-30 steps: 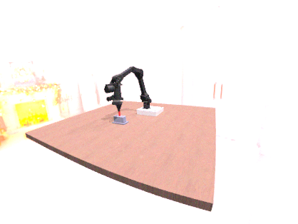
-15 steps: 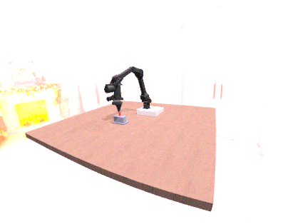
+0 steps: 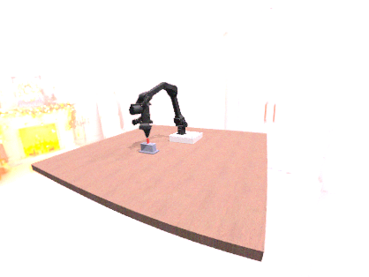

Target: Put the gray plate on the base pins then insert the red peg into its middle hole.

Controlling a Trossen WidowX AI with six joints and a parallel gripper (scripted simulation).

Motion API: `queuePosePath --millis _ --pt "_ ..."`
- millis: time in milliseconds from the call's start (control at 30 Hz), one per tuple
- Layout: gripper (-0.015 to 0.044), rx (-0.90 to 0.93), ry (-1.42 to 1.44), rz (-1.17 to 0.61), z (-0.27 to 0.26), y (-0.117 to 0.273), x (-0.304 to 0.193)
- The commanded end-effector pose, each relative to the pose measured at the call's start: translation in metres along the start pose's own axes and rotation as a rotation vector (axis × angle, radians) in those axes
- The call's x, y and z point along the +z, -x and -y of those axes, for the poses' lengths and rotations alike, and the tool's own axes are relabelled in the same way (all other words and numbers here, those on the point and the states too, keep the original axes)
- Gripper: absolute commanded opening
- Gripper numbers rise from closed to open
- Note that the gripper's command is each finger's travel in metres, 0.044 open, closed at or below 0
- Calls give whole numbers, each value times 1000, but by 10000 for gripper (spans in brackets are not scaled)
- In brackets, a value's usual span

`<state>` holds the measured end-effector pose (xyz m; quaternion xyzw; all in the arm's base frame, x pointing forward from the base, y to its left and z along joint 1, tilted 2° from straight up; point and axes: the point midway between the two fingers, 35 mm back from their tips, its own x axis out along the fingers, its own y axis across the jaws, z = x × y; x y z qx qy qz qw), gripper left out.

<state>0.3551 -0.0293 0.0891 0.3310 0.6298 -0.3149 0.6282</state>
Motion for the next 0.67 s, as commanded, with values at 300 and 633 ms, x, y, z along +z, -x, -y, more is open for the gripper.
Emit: queuePosePath --millis 300,633 --pt "150 -2 2 4 0 9 -2" --pt "150 -2 2 4 -1 15 -4"
